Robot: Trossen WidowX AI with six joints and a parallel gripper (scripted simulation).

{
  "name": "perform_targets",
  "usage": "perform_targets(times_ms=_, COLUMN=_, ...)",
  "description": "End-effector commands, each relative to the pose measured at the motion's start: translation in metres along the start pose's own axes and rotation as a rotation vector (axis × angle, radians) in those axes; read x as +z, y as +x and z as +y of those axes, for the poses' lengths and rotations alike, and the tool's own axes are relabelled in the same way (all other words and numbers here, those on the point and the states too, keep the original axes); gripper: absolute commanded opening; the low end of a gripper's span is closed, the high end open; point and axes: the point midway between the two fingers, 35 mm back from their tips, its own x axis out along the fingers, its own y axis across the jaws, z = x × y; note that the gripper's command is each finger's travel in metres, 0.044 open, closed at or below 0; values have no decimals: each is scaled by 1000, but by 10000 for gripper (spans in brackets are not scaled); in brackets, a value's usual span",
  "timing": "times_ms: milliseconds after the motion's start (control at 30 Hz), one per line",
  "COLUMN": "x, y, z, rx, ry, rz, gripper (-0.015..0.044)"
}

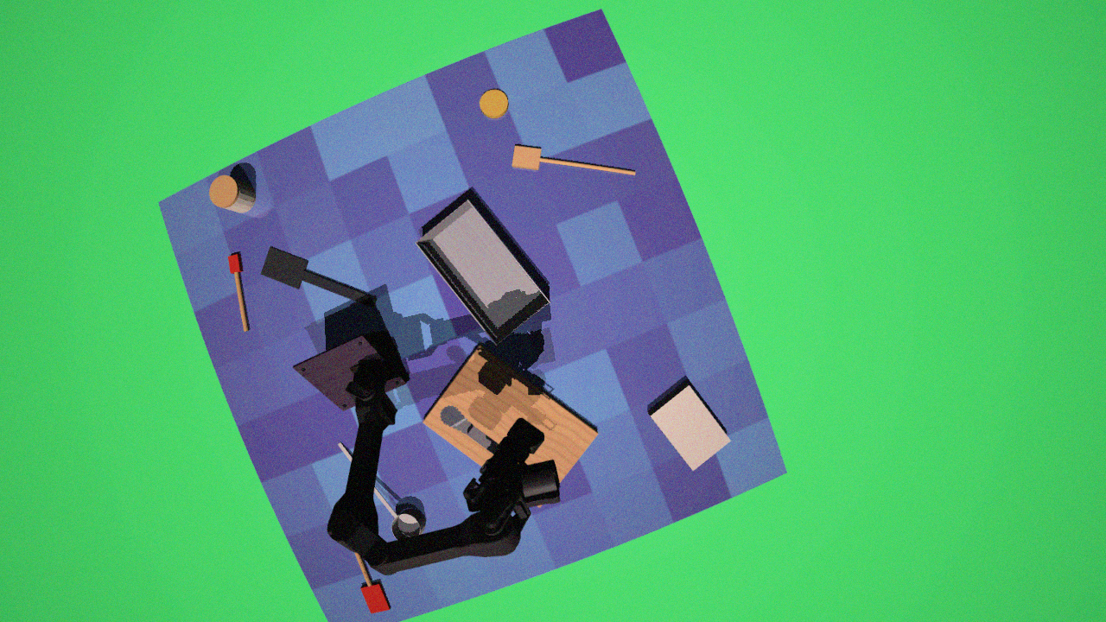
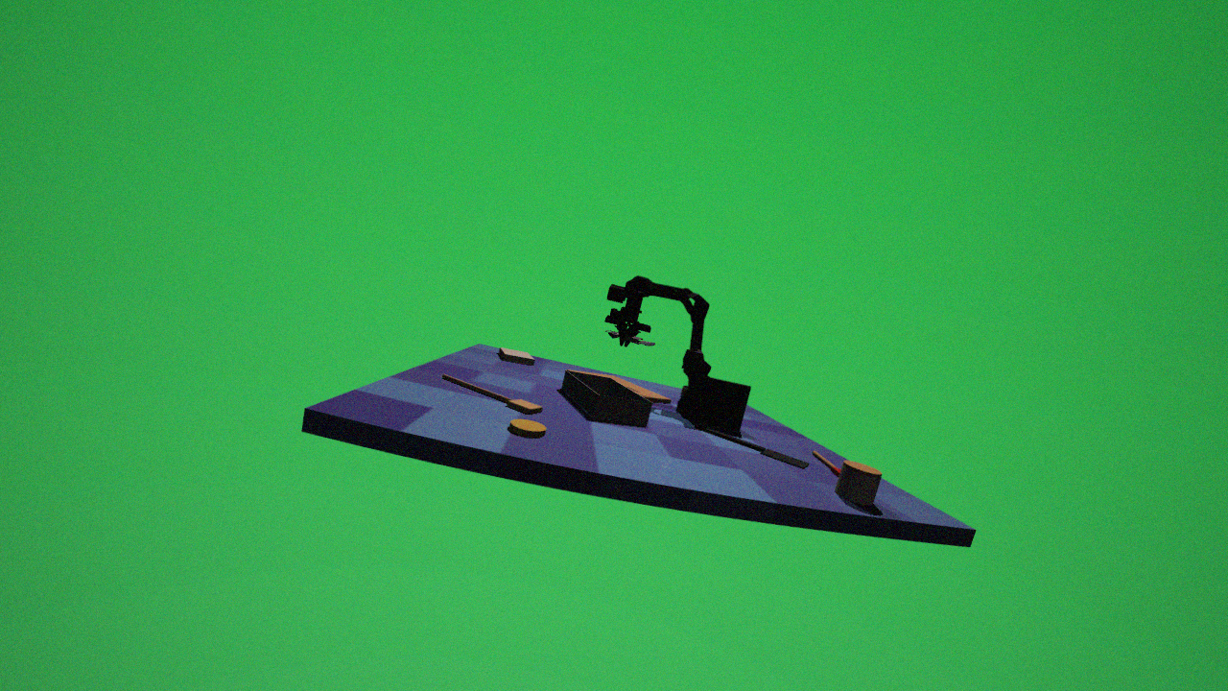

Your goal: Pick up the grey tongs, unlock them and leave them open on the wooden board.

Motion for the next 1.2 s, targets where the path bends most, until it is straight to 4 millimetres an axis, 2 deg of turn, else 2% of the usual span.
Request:
perform_targets(times_ms=0, x=0, y=0, z=-5, rx=-1, ry=19, rz=-3, gripper=-150)
perform_targets(times_ms=200, x=1, y=0, z=-2, rx=11, ry=6, rz=-37, gripper=-150)
perform_targets(times_ms=733, x=11, y=0, z=20, rx=83, ry=-77, rz=-353, gripper=-150)
perform_targets(times_ms=1167, x=9, y=-7, z=25, rx=85, ry=-95, rz=-581, gripper=-150)
